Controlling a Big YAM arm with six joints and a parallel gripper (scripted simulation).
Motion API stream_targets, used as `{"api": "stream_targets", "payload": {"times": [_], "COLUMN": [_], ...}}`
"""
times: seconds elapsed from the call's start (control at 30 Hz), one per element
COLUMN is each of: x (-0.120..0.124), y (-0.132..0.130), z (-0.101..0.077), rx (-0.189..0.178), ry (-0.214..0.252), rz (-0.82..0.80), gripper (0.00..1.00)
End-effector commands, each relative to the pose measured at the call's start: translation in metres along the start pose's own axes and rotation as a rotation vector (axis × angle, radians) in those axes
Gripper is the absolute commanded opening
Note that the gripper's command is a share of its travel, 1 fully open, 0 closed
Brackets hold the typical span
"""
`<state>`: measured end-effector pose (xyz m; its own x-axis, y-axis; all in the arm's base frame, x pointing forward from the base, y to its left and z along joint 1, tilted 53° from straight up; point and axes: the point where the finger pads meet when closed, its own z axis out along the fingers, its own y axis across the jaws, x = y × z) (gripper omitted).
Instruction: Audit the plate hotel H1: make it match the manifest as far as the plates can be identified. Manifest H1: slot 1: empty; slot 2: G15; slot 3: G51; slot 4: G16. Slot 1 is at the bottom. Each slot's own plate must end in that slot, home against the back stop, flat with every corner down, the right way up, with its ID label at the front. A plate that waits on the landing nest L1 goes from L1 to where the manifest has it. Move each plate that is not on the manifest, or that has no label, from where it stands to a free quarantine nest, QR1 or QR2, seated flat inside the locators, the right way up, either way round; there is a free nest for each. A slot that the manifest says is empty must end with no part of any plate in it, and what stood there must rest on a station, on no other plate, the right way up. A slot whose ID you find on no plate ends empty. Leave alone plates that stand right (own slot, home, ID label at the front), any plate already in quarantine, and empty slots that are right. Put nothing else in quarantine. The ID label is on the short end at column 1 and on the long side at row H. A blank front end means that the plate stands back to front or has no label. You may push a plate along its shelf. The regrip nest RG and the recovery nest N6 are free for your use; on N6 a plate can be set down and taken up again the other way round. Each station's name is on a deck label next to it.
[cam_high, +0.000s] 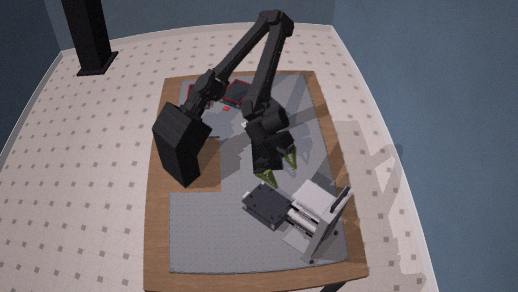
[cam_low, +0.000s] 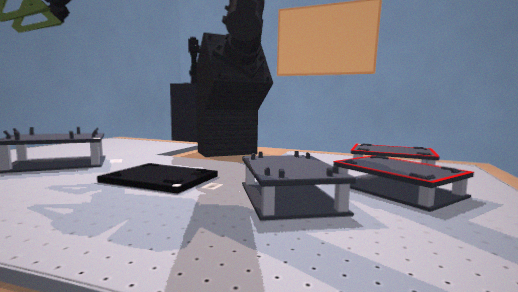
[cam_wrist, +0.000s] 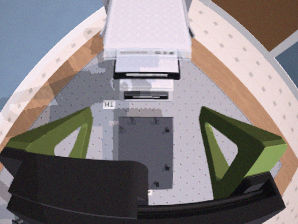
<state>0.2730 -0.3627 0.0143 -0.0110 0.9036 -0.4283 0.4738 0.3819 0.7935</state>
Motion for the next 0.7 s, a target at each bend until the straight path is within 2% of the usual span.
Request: {"api": "stream_targets", "payload": {"times": [0.0,0.5,0.67], "x": [-0.017,-0.017,-0.01], "y": [0.002,0.002,0.0], "z": [0.0,0.0,-0.014], "rx": [-0.005,-0.005,0.0], "ry": [-0.028,-0.028,-0.042], "rz": [-0.01,-0.01,0.005], "gripper": [1.0,1.0,1.0]}}
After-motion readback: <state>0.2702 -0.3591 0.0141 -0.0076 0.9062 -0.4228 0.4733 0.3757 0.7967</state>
